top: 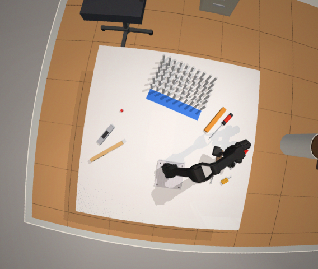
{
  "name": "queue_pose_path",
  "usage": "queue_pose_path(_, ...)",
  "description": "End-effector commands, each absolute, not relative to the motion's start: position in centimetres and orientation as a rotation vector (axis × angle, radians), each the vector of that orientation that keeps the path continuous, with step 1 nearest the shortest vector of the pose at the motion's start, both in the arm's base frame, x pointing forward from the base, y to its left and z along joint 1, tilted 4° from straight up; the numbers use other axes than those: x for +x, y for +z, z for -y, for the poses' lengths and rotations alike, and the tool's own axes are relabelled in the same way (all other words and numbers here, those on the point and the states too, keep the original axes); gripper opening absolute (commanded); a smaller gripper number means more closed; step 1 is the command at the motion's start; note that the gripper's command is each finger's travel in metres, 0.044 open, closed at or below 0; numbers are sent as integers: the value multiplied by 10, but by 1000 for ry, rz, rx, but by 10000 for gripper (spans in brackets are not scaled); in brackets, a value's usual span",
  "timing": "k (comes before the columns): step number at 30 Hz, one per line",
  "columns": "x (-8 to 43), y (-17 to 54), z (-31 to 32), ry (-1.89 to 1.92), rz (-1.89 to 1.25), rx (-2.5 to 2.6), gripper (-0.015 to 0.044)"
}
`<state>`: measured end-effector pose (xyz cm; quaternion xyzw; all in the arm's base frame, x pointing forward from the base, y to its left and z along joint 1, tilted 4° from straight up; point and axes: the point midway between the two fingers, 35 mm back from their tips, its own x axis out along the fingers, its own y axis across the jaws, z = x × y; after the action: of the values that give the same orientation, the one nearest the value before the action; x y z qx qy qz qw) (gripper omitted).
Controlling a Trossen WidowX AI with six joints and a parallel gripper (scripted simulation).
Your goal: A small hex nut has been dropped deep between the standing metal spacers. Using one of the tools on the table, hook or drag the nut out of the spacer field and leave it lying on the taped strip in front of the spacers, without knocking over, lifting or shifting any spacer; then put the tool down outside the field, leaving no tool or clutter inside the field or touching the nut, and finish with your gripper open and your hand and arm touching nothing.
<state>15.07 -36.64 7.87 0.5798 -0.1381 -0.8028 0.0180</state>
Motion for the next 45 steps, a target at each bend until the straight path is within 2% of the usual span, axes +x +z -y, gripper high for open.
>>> queue_pose_path(1, 150, 77, 366, -2500, 432, 1795, 280)
queue_pose_path(45, 148, 14, 363, -2501, 431, 1794, 280)
